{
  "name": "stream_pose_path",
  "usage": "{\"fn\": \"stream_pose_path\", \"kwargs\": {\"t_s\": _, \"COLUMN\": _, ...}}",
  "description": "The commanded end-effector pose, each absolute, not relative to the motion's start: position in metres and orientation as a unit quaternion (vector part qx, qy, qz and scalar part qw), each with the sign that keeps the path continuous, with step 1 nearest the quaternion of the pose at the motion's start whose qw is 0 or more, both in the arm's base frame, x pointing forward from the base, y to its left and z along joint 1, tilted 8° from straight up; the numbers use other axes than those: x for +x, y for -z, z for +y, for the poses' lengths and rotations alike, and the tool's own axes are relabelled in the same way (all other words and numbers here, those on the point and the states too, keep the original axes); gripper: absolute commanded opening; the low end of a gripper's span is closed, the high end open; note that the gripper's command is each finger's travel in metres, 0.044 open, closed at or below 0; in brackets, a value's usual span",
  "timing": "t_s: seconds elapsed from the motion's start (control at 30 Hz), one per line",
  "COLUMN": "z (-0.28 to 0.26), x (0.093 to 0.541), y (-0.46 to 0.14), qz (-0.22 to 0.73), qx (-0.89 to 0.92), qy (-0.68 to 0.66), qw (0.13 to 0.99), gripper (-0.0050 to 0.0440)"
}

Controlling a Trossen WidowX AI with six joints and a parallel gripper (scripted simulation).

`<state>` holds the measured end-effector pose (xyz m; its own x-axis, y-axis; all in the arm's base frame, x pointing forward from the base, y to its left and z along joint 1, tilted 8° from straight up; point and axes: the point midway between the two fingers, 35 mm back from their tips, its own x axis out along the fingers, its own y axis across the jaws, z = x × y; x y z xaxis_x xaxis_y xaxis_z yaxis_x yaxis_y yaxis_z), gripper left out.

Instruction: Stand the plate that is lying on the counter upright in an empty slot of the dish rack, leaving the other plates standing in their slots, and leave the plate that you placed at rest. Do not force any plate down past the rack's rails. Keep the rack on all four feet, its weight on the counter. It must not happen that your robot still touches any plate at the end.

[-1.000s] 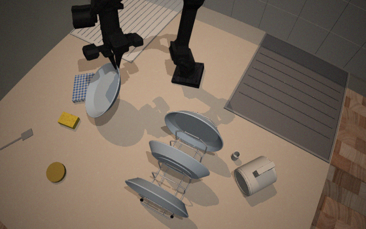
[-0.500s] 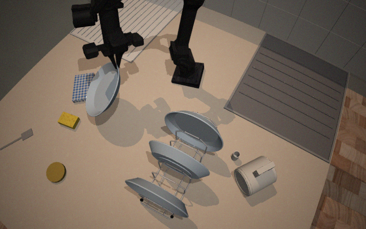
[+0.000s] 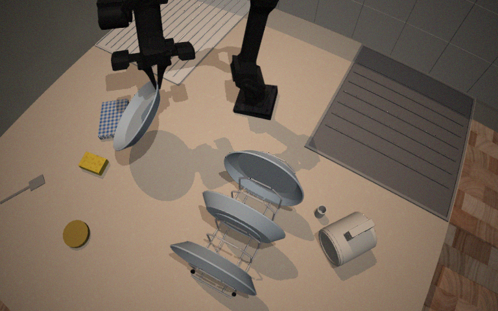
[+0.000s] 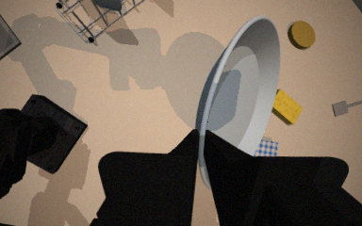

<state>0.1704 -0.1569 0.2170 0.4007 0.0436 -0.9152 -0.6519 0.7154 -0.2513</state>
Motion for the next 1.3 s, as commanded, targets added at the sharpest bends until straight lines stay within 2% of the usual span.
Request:
{"fn": "stream_pose_path", "kwargs": {"t_s": 0.0, "z": -0.157, "x": 0.173, "y": -0.228, "qz": 0.488, "qx": -0.297, "qy": -0.205, "qw": 0.794, "gripper": 0.0000}}
{"fn": "stream_pose_path", "kwargs": {"t_s": 0.77, "z": -0.153, "x": 0.169, "y": -0.255, "qz": 0.472, "qx": -0.180, "qy": -0.130, "qw": 0.853, "gripper": 0.0000}}
{"fn": "stream_pose_path", "kwargs": {"t_s": 1.27, "z": -0.153, "x": 0.169, "y": -0.256, "qz": 0.471, "qx": -0.176, "qy": -0.128, "qw": 0.855, "gripper": 0.0000}}
